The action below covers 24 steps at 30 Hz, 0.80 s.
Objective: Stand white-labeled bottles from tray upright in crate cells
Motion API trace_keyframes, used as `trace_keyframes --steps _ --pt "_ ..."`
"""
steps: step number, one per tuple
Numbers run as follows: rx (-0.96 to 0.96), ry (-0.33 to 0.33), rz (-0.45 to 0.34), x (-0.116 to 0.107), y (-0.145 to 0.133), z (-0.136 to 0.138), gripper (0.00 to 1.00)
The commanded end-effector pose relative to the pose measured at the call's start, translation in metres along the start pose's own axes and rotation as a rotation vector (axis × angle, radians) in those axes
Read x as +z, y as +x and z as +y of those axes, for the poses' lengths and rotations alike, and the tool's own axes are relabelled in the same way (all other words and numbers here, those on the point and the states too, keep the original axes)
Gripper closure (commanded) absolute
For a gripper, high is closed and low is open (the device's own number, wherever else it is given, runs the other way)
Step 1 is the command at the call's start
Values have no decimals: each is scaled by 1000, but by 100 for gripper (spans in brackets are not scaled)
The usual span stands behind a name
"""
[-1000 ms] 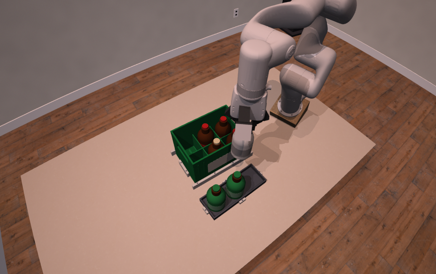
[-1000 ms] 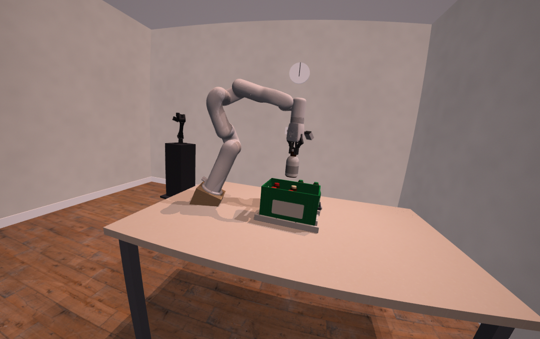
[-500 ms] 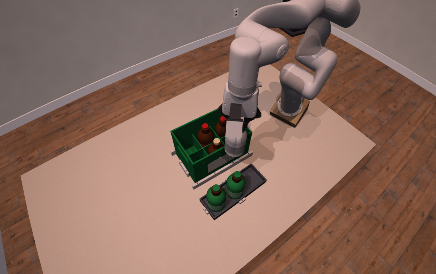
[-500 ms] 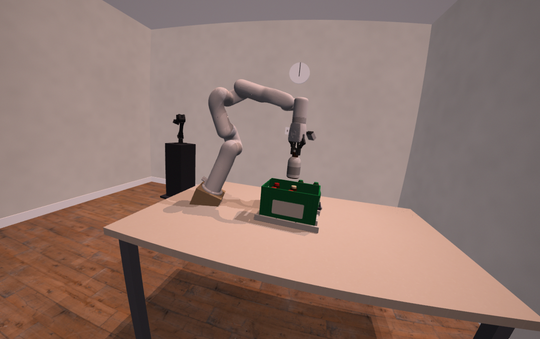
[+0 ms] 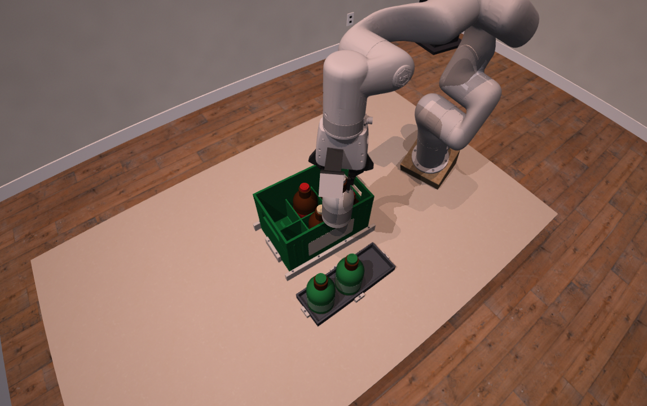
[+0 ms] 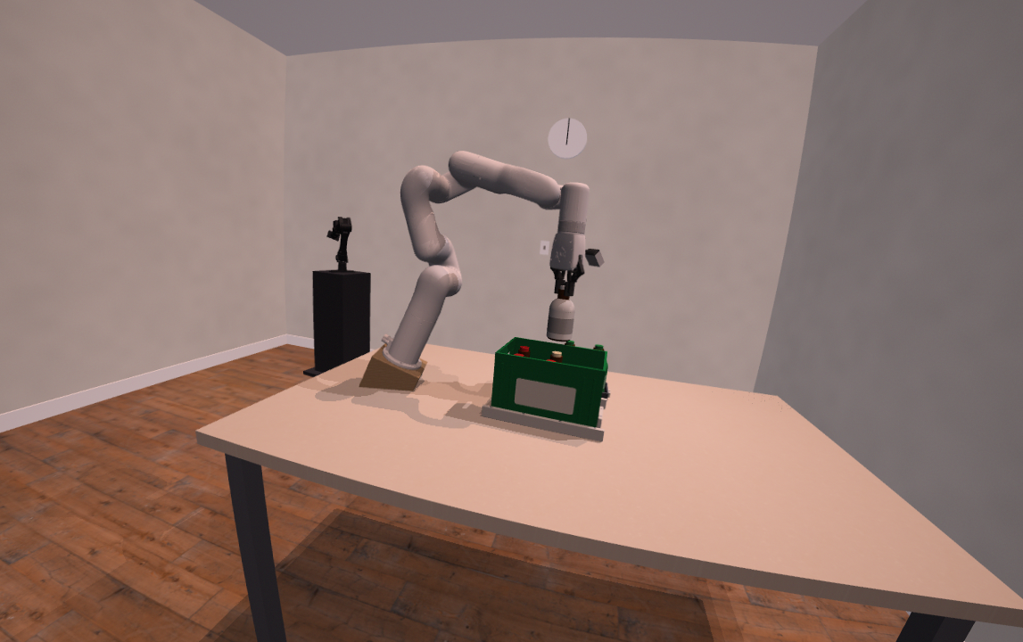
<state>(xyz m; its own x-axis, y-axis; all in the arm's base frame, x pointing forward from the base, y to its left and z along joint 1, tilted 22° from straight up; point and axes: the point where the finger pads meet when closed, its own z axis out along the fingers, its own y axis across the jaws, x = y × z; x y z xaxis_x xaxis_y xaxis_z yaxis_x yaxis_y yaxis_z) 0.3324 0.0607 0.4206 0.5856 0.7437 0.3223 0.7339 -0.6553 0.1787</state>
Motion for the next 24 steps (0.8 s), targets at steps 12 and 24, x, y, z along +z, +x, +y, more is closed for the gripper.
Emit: trace_keyframes --steps 12,24 --pt "-1 -2 4 -2 -8 32 100" --pt "-1 -2 4 -2 -15 57 100"
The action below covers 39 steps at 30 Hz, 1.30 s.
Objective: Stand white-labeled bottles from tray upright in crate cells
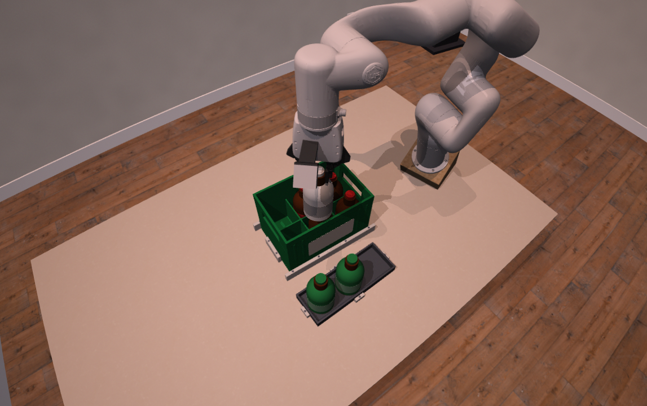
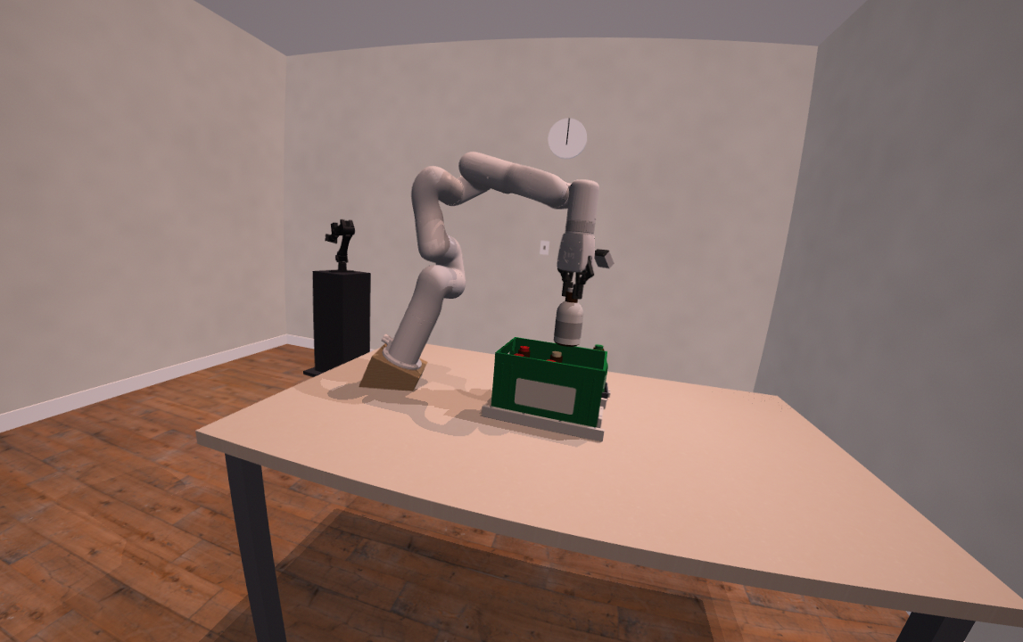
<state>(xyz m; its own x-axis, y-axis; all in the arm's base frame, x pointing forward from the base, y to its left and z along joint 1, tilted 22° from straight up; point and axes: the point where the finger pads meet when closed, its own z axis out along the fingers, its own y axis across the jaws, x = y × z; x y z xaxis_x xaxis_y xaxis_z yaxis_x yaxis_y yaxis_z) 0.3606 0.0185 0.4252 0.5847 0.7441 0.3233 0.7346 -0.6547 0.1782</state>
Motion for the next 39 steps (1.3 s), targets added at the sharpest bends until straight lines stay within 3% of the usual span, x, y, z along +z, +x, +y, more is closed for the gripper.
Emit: trace_keyframes --steps 1,39 --pt "-1 -3 3 -2 -2 11 100" --pt "-1 -3 3 -2 -23 88 100"
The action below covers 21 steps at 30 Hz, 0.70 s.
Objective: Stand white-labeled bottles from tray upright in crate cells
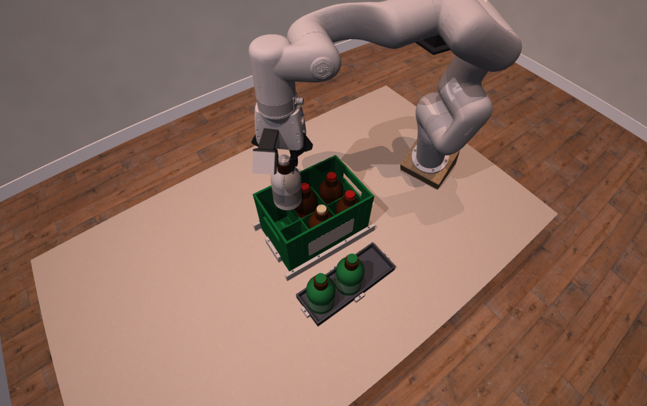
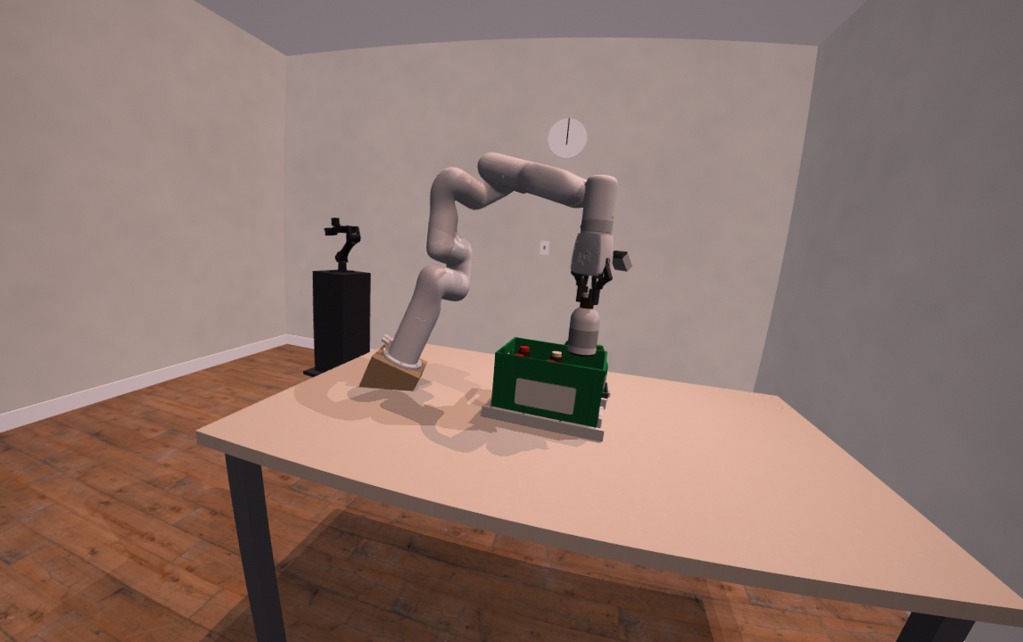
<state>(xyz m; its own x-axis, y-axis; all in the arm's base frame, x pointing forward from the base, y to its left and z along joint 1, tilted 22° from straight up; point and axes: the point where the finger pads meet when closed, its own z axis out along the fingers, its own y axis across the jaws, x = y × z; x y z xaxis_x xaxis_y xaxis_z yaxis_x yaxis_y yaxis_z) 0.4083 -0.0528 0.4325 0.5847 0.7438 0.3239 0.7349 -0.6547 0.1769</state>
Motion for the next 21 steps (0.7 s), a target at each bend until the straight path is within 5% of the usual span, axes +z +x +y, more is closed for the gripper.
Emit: trace_keyframes --steps 1,21 --pt "-1 -4 2 -2 -1 7 100" --pt "-1 -4 2 -2 -6 26 100"
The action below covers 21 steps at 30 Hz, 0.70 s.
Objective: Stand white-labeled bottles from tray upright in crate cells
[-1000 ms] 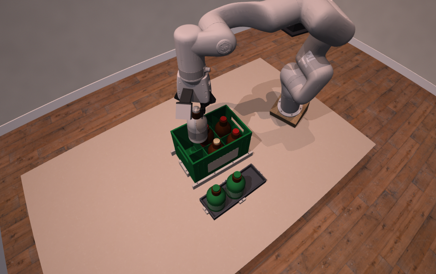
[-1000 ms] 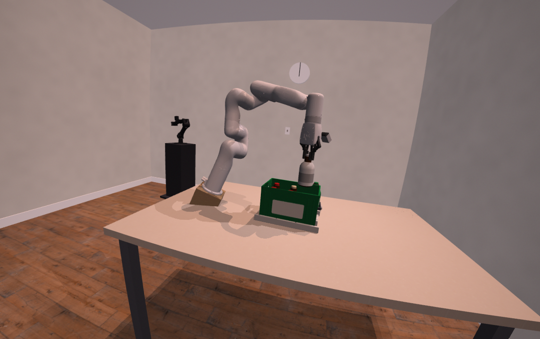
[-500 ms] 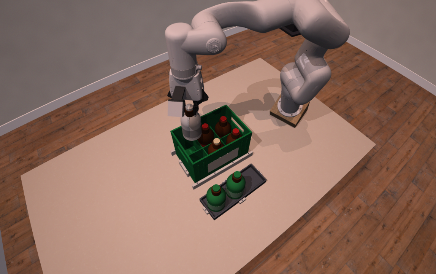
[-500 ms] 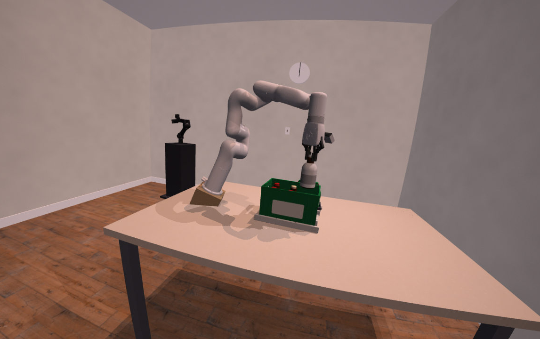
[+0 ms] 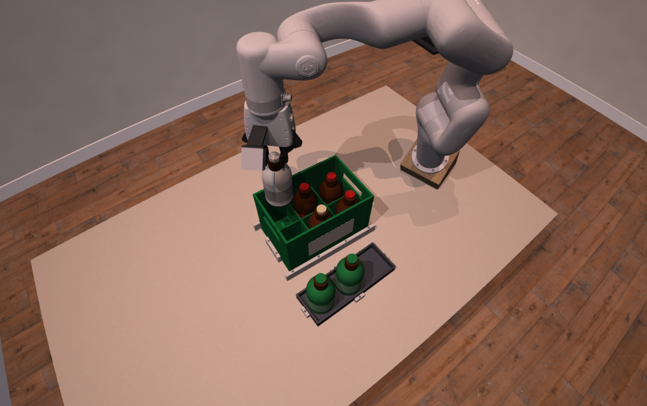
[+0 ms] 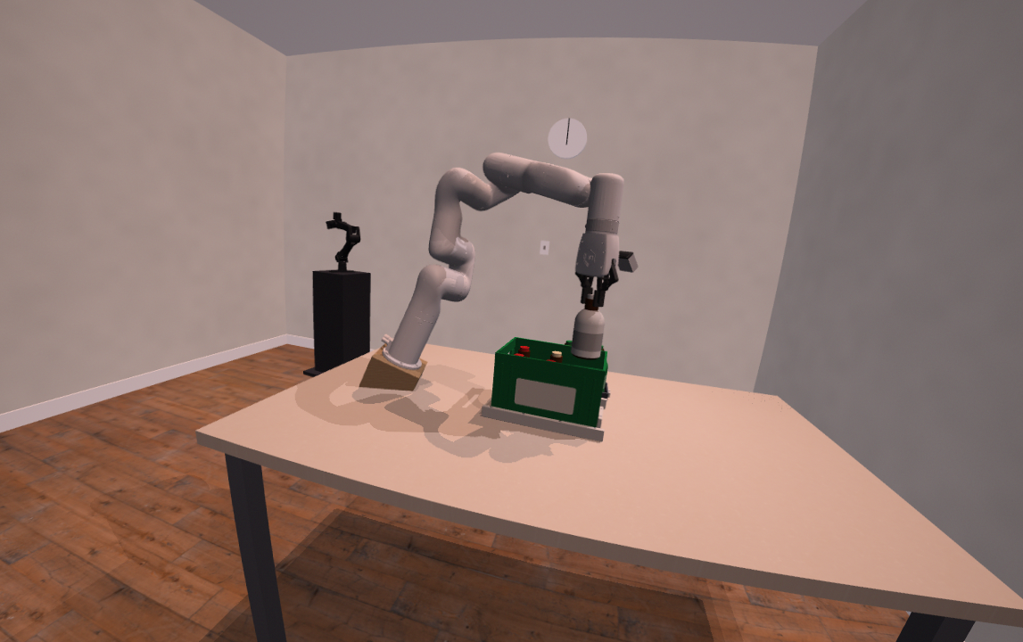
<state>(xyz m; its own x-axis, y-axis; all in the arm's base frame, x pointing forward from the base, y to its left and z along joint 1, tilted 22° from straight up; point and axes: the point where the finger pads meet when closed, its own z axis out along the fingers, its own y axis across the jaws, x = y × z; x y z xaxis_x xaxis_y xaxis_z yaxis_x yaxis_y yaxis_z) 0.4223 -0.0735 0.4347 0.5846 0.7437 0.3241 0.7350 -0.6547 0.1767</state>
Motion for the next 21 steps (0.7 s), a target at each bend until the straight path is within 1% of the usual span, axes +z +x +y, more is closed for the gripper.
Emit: trace_keyframes --steps 1,21 --pt "-1 -4 2 -2 0 2 100" --pt "-1 -4 2 -2 -2 10 100"
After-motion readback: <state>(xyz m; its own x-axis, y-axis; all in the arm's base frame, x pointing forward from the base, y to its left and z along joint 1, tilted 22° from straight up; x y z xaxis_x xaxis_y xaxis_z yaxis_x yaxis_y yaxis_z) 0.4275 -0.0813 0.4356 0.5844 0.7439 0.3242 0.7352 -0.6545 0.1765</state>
